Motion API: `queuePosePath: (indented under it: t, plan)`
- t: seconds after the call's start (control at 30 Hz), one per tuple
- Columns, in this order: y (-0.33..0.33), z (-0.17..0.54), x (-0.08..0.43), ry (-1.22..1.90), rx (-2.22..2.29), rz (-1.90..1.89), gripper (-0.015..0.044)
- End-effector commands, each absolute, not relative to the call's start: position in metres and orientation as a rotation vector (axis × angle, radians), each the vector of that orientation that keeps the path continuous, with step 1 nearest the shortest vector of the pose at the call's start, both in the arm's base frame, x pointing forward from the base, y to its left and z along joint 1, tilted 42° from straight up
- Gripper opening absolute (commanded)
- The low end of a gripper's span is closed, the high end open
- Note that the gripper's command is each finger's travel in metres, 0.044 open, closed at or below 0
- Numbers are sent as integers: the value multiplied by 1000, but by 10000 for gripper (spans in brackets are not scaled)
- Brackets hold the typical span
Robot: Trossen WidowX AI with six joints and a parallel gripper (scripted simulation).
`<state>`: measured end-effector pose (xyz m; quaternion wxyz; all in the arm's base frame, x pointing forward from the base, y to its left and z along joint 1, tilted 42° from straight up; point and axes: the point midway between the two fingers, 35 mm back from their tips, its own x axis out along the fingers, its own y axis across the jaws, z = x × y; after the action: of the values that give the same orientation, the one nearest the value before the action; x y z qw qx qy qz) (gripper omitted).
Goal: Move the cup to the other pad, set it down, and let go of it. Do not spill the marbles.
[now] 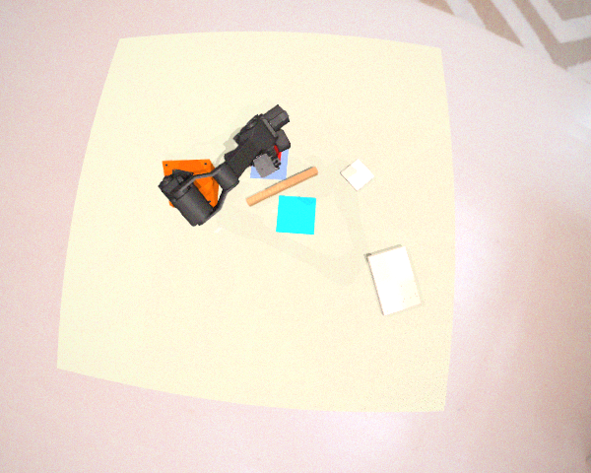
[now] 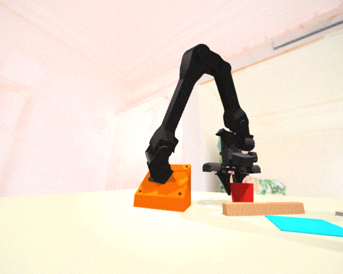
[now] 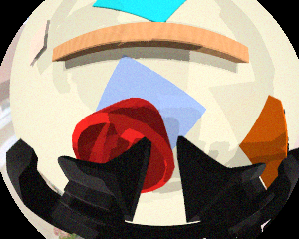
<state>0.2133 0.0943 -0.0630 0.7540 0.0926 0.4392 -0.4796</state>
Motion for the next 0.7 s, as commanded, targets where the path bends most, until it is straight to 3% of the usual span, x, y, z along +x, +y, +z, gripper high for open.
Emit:
queuePosePath:
  t: [0.0, 0.4, 0.67]
  plan:
    - [95, -63, 213, 958, 203, -1046, 82]
    - [95, -63, 213, 958, 203, -1046, 2]
    - [104, -53, 212, 959, 201, -1045, 0]
